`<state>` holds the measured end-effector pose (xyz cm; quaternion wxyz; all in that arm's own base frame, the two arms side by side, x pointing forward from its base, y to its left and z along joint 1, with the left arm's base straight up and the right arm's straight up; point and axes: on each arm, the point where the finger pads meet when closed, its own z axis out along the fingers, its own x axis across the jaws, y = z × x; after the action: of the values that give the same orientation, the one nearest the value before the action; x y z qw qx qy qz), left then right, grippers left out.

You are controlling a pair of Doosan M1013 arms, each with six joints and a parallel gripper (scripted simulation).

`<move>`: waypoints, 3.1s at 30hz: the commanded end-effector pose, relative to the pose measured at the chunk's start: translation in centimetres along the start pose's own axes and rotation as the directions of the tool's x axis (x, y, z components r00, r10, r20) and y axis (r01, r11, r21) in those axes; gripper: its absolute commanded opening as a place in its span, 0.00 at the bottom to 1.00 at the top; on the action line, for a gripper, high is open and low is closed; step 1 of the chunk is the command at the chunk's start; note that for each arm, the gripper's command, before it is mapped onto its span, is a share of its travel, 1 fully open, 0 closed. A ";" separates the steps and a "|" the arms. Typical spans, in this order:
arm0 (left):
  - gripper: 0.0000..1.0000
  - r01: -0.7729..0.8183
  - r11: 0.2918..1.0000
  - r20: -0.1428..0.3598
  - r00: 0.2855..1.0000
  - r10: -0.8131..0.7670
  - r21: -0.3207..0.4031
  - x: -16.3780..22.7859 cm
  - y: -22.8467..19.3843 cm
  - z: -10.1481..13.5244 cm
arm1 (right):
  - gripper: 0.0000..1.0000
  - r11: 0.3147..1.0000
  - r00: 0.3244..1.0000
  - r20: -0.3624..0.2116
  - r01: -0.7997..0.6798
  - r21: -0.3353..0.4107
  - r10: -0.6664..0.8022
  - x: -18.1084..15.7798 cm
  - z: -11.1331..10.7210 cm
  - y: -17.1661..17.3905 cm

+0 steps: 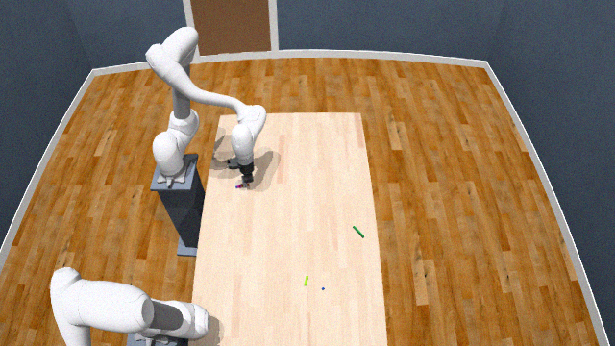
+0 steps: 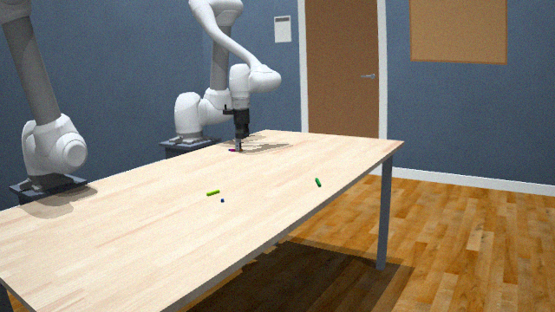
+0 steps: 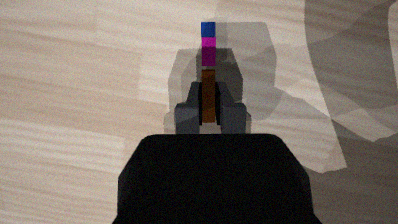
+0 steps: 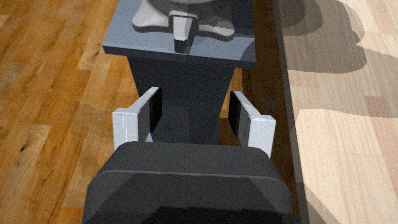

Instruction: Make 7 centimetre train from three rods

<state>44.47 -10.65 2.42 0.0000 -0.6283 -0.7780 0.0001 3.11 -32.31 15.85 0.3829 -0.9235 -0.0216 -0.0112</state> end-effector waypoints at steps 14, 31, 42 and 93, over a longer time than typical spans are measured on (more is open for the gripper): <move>0.24 0.000 1.000 0.000 1.000 0.000 -0.001 0.0 0.0 0.2 | 1.00 1.000 1.000 0.000 0.000 -0.001 0.000 0.0 0.0 0.0; 0.24 0.000 1.000 0.000 1.000 0.000 -0.001 0.0 0.0 0.2 | 1.00 1.000 1.000 0.000 0.000 -0.001 0.000 0.0 0.0 0.0; 0.24 0.000 1.000 0.000 1.000 0.000 -0.001 0.0 0.0 0.2 | 1.00 1.000 1.000 0.000 0.000 -0.001 0.000 0.0 0.0 0.0; 0.54 0.000 1.000 0.000 1.000 0.000 -0.001 0.0 -0.3 0.2 | 1.00 1.000 1.000 0.000 0.000 -0.001 0.000 0.0 0.0 0.0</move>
<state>44.18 -10.70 2.20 0.0000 -0.6283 -0.7780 0.0001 3.11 -32.31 15.85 0.3829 -0.9235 -0.0216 -0.0112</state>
